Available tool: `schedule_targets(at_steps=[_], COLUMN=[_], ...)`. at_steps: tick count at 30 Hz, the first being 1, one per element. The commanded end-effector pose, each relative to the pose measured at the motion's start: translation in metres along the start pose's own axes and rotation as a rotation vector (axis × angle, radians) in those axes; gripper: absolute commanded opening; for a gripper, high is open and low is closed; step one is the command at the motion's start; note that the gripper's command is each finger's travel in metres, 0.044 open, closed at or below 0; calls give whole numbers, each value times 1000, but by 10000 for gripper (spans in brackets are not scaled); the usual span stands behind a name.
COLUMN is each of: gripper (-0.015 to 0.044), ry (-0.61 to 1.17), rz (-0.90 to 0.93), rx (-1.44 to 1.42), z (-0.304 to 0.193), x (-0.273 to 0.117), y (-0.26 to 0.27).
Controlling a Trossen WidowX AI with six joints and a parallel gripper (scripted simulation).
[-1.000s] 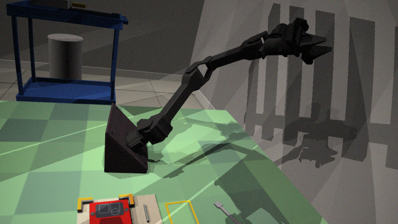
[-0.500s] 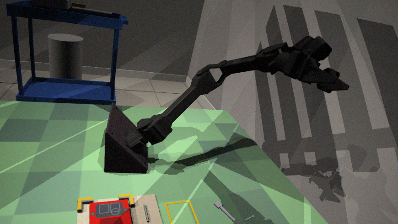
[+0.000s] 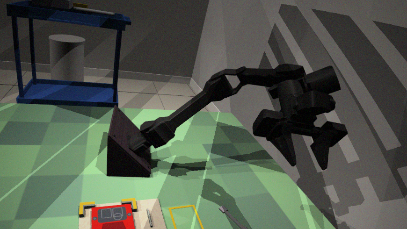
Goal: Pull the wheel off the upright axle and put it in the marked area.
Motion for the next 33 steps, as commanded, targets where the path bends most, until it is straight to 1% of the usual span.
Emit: schedule_targets(at_steps=[1,8,12,18,21,23,33], gripper=[300,300,300,300,300,300,300], ry=[188,453,637,895,1033,1064,1064], rz=[-86,-216,-308,-461,-558,-582,-582], rx=[122,333,512,825,1030,1082,1082], z=[-21,-58,-87,-133,-159,-165,-165], x=[44,93,116,139,145,146,146], y=[-35,-86,-121,-169,-194,-200,-197])
Point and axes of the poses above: the point midway between the two fingers, 35 mm back from their tips, its own x axis out along the fingers, its own y axis across the jaws, z = x × y, the point moved 7 cm from there along -x, back along the fingers, and after that the axes turned 8 degrees about -x, right-handed, at the moved point
